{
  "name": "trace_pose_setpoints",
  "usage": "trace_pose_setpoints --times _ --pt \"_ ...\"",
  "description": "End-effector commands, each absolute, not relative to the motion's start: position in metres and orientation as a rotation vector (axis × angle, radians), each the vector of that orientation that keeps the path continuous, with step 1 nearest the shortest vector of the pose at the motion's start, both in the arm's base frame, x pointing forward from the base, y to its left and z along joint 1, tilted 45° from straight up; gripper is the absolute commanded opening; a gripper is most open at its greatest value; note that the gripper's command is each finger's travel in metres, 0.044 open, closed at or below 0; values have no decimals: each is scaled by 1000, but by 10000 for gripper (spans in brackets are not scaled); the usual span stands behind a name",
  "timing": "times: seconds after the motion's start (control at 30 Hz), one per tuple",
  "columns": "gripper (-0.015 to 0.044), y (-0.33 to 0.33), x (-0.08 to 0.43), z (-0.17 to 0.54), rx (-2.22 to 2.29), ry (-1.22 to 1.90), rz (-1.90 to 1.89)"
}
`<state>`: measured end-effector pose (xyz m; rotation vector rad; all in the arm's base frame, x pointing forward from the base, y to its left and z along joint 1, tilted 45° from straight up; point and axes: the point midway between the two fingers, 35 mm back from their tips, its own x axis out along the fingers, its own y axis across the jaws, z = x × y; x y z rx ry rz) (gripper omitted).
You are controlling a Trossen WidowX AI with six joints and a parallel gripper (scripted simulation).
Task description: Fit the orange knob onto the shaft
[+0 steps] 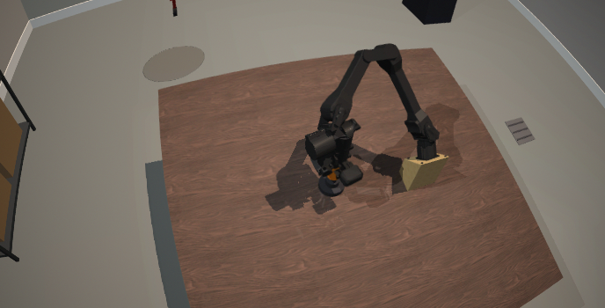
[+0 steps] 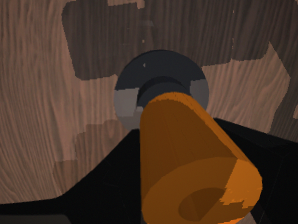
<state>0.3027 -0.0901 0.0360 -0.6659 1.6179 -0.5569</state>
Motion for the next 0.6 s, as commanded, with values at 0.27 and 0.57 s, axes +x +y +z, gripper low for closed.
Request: trace_pose_setpoints --times 0.27,0.57 --pt "0 -92 301 33 -672 1620 -553" --pt "0 -90 303 36 -672 1620 -553"
